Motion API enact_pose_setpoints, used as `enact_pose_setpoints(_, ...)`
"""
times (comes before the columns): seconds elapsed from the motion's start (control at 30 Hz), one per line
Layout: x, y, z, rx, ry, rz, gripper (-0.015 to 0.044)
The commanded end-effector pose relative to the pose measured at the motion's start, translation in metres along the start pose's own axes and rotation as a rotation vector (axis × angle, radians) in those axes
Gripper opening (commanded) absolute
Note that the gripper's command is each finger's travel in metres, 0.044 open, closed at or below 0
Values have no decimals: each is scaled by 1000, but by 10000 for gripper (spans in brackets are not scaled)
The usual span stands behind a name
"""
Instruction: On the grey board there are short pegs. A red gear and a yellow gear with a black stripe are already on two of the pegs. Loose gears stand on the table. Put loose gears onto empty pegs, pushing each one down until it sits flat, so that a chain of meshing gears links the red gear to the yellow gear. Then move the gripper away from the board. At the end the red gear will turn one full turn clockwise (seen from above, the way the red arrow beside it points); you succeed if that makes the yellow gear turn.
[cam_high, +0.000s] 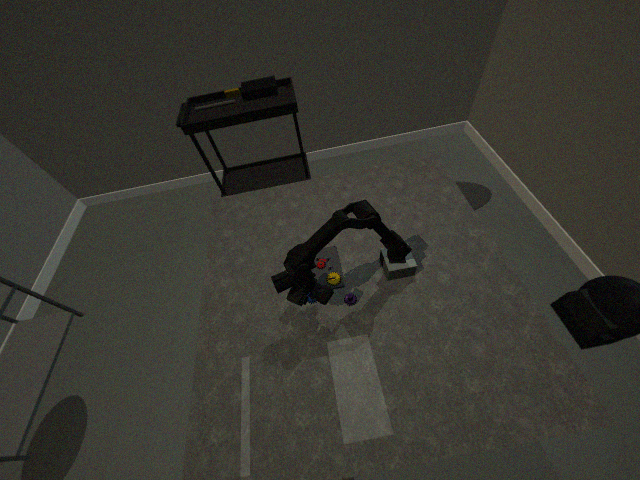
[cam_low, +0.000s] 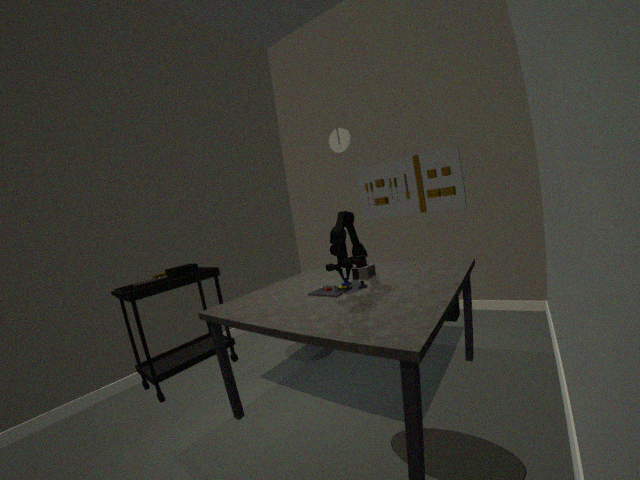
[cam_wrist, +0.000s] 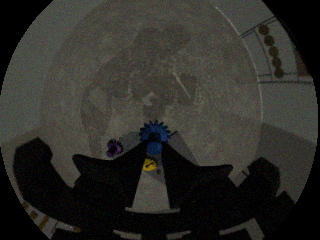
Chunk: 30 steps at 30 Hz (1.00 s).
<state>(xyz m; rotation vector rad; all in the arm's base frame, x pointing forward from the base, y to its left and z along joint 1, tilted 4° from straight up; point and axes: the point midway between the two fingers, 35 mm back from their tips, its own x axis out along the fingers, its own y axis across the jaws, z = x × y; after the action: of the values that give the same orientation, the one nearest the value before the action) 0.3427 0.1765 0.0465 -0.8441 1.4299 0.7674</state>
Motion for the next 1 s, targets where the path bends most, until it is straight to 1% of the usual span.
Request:
enact_pose_setpoints(0.0, -19, -2, 2, 4, -11, -11, 0)
enact_pose_setpoints(0.7, -82, 4, -8, 4, -10, -10, 0)
enact_pose_setpoints(0.97, -82, 2, -12, 4, -10, -10, 0)
